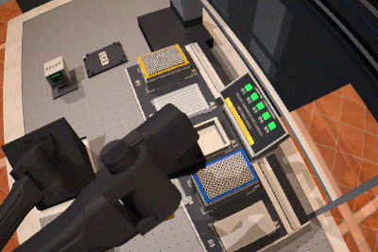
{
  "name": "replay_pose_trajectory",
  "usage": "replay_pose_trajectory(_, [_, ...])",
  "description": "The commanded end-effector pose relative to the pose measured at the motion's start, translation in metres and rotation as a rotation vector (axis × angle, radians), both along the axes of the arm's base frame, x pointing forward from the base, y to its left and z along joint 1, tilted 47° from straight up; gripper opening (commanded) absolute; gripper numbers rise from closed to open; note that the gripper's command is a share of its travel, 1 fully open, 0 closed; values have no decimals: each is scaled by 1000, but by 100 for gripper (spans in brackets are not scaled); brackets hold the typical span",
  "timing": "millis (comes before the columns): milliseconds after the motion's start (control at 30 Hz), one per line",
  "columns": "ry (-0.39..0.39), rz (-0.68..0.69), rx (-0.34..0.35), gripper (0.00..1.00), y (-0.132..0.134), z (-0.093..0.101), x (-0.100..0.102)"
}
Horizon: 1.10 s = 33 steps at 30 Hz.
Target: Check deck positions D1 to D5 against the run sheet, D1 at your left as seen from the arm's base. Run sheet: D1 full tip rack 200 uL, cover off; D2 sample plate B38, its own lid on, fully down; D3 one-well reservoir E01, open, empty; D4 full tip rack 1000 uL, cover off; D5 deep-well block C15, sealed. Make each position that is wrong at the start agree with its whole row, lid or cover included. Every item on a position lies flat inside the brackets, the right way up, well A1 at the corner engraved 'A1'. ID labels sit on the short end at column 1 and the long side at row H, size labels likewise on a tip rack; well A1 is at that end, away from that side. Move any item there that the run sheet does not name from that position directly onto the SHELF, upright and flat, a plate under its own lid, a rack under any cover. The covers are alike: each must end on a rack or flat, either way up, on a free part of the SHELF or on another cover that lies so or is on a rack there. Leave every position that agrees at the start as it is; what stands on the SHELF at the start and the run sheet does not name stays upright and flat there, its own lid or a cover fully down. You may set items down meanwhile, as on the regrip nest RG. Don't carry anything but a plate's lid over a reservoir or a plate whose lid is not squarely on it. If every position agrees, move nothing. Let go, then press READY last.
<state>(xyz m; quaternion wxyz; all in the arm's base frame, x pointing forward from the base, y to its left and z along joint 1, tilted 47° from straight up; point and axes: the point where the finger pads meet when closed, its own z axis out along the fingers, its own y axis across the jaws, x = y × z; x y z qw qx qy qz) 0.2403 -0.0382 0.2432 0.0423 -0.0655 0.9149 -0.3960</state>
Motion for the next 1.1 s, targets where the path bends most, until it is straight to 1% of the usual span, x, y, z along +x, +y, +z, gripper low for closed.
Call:
replay_pose_trajectory(0, [0, 9, 0, 0, 3, 11, 8])
replay_pose_trajectory(33, [55, 26, -17, 0, 0, -3, -2])
replay_pose_trajectory(100, [84, 54, -22, 0, 0, -3, -2])
replay_pose_trajectory(167, [87, 80, -18, 0, 2, 5, 3])
replay_pose_trajectory(233, [101, 108, -17, 0, 2, 8, 4])
replay_pose_trajectory(500, [216, 217, -38, 0, 2, 8, 4])
replay_pose_trajectory(567, [216, 217, -38, 0, 2, 8, 4])
replay_pose_trajectory(1067, [431, 422, -77, 0, 2, 8, 4])
